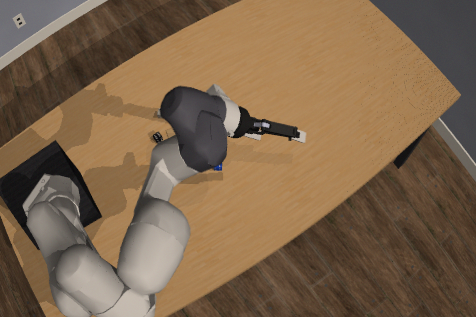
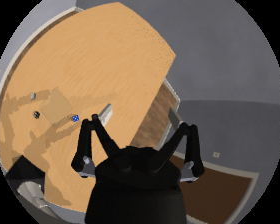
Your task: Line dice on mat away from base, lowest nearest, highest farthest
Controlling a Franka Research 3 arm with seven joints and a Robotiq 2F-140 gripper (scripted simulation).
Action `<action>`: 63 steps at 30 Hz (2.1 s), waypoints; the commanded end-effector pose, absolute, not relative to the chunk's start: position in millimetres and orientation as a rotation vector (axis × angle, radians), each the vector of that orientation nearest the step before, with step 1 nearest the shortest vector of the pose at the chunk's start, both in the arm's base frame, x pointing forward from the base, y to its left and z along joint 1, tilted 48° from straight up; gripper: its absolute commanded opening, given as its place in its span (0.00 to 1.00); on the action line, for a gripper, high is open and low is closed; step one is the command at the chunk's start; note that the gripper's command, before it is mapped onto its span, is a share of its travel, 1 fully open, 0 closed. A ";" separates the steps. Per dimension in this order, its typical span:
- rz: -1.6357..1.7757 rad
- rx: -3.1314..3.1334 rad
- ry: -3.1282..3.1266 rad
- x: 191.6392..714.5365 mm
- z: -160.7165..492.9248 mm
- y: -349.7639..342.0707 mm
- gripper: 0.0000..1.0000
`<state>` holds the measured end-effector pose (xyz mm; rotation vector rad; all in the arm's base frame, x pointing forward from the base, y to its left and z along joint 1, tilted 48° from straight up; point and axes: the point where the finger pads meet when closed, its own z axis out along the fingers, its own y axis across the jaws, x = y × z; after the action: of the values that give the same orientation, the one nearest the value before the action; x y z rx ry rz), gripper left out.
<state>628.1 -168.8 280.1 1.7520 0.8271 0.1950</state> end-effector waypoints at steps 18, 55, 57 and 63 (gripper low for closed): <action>0.088 2.144 0.244 574.4 189.5 -181.0 1.00; -0.092 2.303 -0.152 522.5 121.5 -158.1 1.00; -0.092 2.303 -0.152 522.5 121.5 -158.1 1.00; -0.092 2.303 -0.152 522.5 121.5 -158.1 1.00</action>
<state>523.0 -158.5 122.4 2.3038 -0.1394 -0.0928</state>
